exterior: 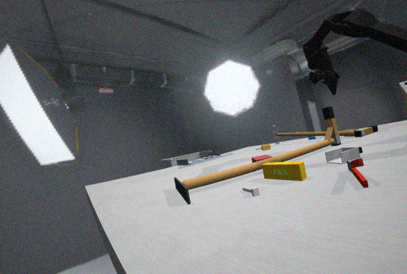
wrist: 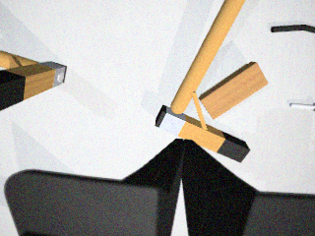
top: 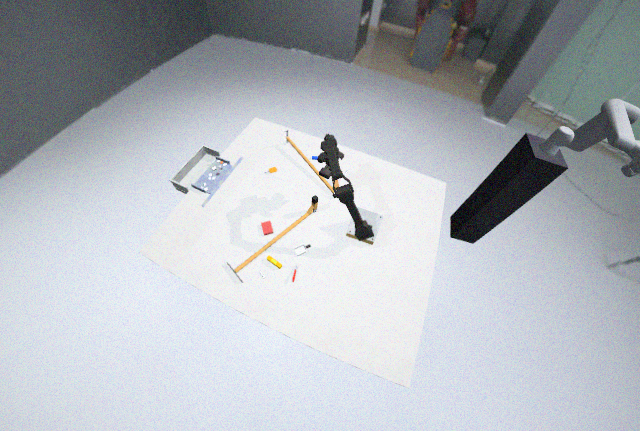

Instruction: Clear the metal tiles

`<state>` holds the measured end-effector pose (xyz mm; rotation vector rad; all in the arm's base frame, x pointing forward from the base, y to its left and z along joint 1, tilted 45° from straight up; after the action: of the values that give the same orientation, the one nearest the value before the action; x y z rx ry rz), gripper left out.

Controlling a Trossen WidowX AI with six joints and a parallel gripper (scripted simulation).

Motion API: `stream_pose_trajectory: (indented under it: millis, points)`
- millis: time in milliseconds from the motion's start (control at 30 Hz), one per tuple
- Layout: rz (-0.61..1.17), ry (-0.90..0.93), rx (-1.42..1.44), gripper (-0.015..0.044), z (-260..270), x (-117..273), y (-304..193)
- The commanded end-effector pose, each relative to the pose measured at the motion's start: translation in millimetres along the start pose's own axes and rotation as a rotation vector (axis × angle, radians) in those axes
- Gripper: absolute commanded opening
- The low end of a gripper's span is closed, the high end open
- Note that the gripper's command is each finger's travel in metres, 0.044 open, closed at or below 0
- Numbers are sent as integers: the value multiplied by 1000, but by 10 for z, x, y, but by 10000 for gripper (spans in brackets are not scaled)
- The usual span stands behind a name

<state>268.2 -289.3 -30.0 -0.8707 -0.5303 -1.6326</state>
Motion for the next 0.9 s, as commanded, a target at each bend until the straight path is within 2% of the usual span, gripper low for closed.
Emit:
stream_pose_trajectory:
  millis: [0, 867]
  points:
    - [-9, -5, 81, 0, 255, 45, 119]
    - [-41, -28, 543, 0, 1804, 125, 529]
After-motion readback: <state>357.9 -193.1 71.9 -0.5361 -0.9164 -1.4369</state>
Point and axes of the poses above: the point midway between the two fingers, 35 mm back from their tips, its own x axis back along the fingers, its own z axis across the jaws, y = z × x, the point moved 1 cm from there along x, back along the fingers, and after that the axes turned 2 degrees about -x, right-handed, at the moved point
